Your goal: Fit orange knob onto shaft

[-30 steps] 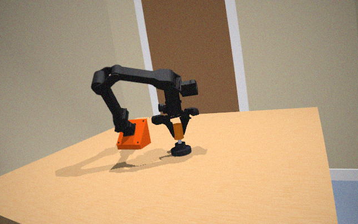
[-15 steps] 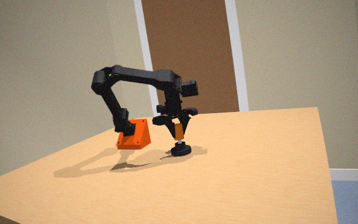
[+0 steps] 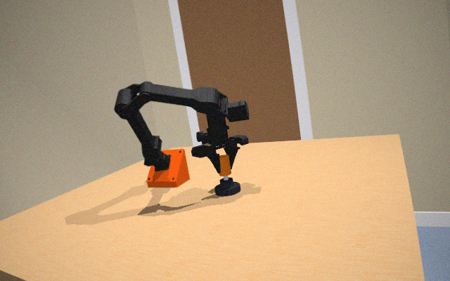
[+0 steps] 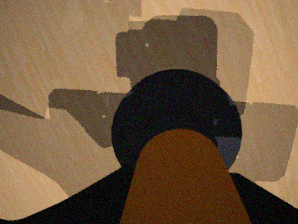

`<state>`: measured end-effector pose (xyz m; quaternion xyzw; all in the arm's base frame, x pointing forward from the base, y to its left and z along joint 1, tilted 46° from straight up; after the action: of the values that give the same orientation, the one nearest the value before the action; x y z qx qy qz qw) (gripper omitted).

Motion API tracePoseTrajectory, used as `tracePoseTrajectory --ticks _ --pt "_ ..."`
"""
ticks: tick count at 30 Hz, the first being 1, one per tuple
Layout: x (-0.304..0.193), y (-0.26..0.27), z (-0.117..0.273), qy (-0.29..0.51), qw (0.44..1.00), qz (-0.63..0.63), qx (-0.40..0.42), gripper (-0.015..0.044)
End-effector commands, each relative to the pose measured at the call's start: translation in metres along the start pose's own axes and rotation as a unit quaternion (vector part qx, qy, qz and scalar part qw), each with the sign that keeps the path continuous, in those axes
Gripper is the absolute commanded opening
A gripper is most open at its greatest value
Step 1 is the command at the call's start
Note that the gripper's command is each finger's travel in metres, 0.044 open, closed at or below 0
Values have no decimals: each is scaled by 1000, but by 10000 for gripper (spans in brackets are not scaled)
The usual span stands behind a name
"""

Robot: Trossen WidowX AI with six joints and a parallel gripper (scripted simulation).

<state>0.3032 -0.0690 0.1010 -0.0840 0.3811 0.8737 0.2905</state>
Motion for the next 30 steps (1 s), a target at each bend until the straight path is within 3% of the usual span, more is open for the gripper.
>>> tracePoseTrajectory --ticks 1,11,18,30 --pt "-2 1 -1 2 1000 0 2 0" --pt "-2 1 4 2 1000 5 2 0" --pt "0 -1 3 2 994 105 2 0" --pt "-1 0 -1 2 994 105 2 0"
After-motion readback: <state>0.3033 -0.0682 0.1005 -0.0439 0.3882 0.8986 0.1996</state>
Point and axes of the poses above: the point midway between the two fingers, 35 mm back from their tips, its own z axis back along the fingers, its own y axis across the jaws, x = y × z, the point moved 2 cm from there along z, back along the fingers, and after that the axes turned 2 degrees about z, right-handed, at the moved point
